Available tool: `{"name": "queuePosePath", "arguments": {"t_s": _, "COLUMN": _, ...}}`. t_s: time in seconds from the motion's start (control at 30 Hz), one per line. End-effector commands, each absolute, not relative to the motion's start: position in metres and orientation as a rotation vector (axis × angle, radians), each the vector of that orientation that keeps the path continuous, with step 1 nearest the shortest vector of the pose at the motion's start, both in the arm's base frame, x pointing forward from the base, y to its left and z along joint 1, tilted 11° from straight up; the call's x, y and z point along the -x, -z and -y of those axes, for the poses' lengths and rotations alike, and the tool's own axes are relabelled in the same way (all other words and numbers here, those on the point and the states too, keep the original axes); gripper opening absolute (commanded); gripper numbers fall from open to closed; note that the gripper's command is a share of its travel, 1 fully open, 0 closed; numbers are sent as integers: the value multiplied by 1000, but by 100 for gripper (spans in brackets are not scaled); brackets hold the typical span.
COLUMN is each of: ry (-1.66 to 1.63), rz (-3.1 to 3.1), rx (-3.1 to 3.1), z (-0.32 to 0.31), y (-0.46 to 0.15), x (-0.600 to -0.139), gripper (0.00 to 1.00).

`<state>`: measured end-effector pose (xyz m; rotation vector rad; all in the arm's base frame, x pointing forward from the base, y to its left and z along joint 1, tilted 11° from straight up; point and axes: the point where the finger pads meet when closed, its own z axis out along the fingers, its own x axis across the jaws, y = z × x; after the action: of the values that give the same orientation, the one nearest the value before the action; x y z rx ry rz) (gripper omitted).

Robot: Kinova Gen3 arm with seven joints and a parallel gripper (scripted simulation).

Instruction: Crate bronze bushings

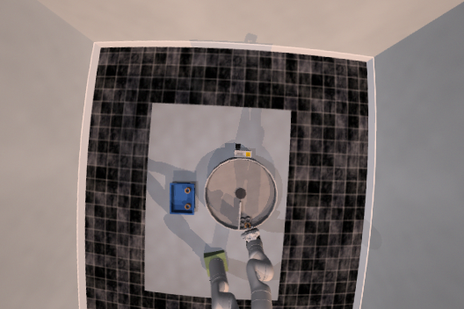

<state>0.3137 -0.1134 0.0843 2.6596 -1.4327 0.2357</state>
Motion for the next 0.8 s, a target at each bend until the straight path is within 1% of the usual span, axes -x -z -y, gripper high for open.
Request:
{"name": "queuePosePath", "arguments": {"t_s": 0.0, "ry": -236, "rz": 1433, "rx": -2659, "z": 113, "y": -84, "x": -314, "gripper": 40}}
{"name": "queuePosePath", "arguments": {"t_s": 0.17, "ry": -236, "rz": 1433, "rx": -2659, "z": 113, "y": -84, "x": -314, "gripper": 40}}
{"name": "queuePosePath", "arguments": {"t_s": 0.2, "ry": -236, "rz": 1433, "rx": -2660, "z": 113, "y": -84, "x": -314, "gripper": 0}}
{"name": "queuePosePath", "arguments": {"t_s": 0.77, "ry": -238, "rz": 1434, "rx": -2659, "z": 114, "y": -85, "x": -314, "gripper": 0}}
